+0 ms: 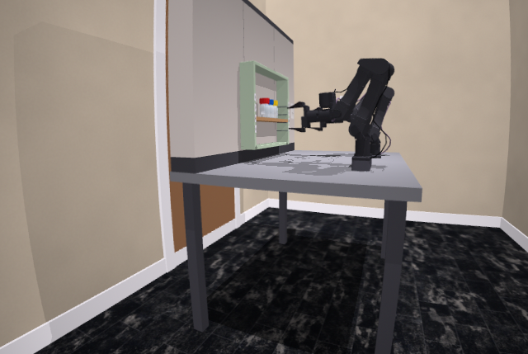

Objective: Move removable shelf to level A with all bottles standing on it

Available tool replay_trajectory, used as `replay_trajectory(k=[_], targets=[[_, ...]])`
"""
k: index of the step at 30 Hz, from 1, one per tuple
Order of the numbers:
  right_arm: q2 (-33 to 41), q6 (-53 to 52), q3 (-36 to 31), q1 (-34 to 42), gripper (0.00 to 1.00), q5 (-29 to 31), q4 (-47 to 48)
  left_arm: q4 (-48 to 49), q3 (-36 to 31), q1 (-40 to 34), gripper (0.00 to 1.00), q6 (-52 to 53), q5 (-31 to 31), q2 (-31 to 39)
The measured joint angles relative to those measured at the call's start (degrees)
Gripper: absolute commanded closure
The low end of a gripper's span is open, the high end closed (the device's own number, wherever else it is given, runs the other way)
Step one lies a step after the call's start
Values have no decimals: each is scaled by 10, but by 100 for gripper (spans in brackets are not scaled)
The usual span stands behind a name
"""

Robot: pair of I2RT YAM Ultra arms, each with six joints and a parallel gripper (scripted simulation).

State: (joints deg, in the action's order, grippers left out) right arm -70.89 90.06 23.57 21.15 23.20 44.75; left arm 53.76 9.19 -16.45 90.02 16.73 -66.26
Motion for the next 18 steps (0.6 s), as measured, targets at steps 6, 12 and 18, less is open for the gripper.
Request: replay_trajectory(k=[6,12,18], targets=[[-26,0,0,-7,0,-8,27,43,0,7,0,0,-7,-42],[-62,0,0,-16,0,-17,51,82,1,15,0,0,-15,-94],[-90,0,4,-23,0,-24,68,114,16,20,0,0,-21,-133]])
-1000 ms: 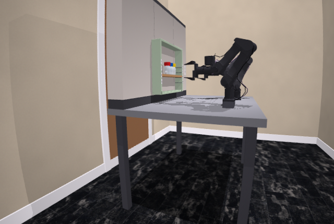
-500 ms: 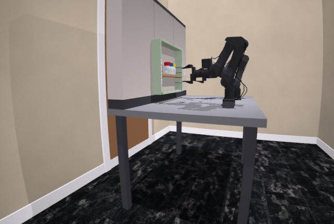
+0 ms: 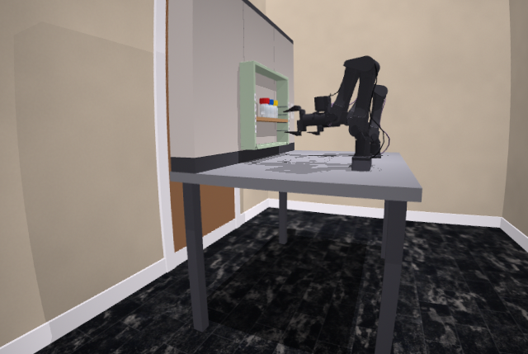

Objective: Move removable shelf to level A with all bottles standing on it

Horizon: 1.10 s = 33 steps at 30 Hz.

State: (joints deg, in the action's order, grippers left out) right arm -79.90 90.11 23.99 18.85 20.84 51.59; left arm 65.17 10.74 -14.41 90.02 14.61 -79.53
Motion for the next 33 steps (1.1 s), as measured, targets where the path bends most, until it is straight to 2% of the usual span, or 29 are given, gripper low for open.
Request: replay_trajectory(k=[14,33], targets=[[-75,0,34,-17,0,-17,49,68,36,14,0,0,-14,-100],[-160,0,79,-34,0,-35,93,123,88,28,0,0,-29,-201]])
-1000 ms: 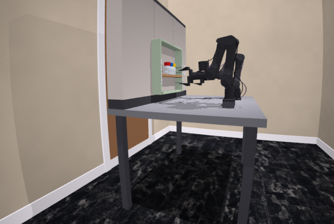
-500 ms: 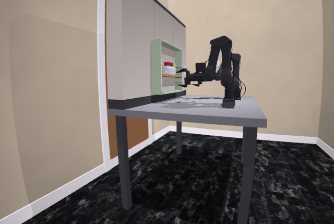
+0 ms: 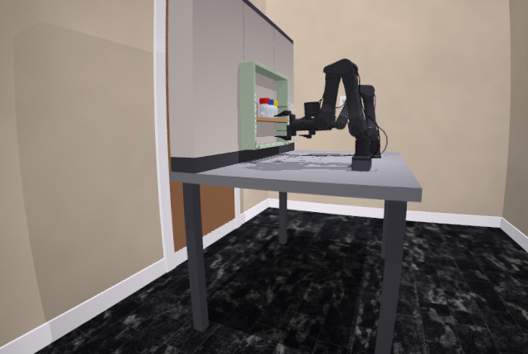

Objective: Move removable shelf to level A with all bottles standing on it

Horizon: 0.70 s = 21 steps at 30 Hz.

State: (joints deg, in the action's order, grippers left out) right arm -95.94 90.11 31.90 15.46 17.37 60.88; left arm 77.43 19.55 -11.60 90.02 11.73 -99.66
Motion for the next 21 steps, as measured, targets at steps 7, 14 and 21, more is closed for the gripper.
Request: replay_trajectory(k=[7,14,21], targets=[[-2,0,2,0,0,-2,5,7,2,0,0,0,-2,-3],[-2,0,2,0,0,-3,7,8,2,0,0,0,-2,-3],[-2,0,2,0,0,-3,7,9,2,0,0,0,-2,-3]])
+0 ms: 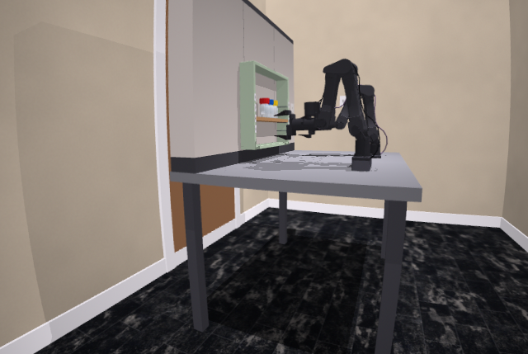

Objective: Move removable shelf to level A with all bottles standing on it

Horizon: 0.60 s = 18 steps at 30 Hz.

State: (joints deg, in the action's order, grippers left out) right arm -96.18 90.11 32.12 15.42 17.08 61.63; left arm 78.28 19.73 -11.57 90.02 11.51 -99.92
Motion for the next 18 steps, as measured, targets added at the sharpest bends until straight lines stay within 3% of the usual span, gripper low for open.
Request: replay_trajectory(k=[18], targets=[[1,0,6,0,0,0,-10,-23,0,0,0,0,0,17]])
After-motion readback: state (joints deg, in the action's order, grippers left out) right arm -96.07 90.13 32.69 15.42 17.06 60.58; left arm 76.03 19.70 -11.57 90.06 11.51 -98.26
